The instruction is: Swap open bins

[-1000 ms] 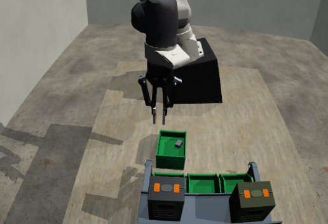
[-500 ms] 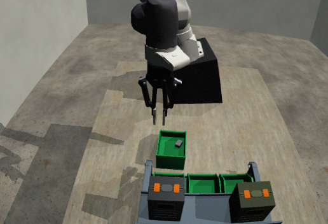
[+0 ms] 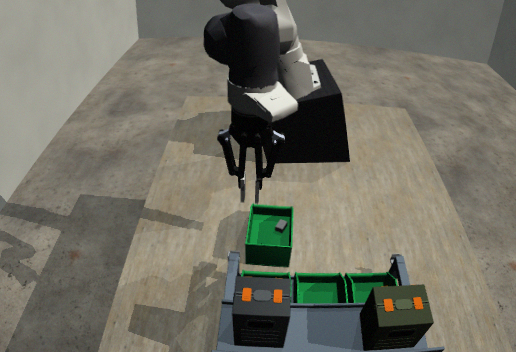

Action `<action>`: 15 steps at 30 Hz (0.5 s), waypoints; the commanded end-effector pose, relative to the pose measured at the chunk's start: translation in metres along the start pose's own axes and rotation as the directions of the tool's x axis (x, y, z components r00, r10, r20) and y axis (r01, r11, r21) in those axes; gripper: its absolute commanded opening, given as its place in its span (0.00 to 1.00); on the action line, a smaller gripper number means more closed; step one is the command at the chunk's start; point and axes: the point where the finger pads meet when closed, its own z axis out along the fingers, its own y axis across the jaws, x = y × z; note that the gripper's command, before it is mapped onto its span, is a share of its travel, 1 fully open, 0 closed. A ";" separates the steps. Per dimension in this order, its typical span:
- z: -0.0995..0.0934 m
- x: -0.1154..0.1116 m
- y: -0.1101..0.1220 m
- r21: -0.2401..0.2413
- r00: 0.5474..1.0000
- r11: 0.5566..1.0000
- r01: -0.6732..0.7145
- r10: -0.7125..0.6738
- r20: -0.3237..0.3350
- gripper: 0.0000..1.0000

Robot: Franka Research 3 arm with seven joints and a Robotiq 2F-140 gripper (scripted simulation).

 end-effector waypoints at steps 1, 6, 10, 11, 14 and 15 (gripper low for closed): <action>0.007 0.004 0.000 0.001 1.000 1.000 -0.019 0.019 -0.012 0.15; 0.017 0.004 0.000 0.001 1.000 1.000 -0.019 0.019 -0.012 0.15; 0.021 0.004 0.000 0.001 1.000 1.000 -0.019 0.019 -0.012 0.15; 0.023 0.004 0.000 0.001 1.000 1.000 -0.019 0.019 -0.012 0.15; 0.029 0.004 0.000 0.001 1.000 1.000 -0.019 0.019 -0.012 0.15; 0.031 0.004 0.000 0.001 1.000 1.000 -0.019 0.019 -0.012 0.15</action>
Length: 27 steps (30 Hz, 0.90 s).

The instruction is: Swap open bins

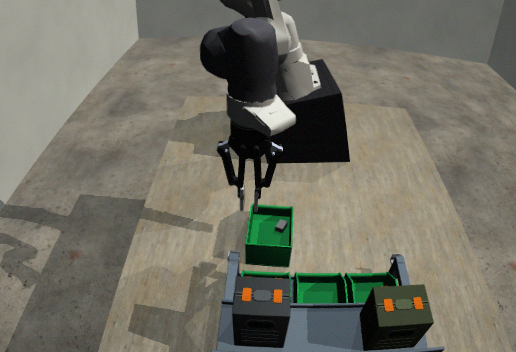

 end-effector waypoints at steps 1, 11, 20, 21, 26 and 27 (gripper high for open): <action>0.005 0.004 -0.002 0.002 1.000 1.000 -0.024 0.024 -0.015 0.15; 0.015 0.004 -0.002 0.002 1.000 1.000 -0.024 0.024 -0.015 0.15; 0.018 0.004 -0.002 0.002 1.000 1.000 -0.024 0.024 -0.015 0.15; 0.018 0.004 -0.002 0.002 1.000 1.000 -0.024 0.024 -0.015 0.15; 0.018 0.004 -0.002 0.002 1.000 1.000 -0.024 0.024 -0.015 0.15; 0.018 0.004 -0.002 0.002 1.000 1.000 -0.024 0.024 -0.015 0.15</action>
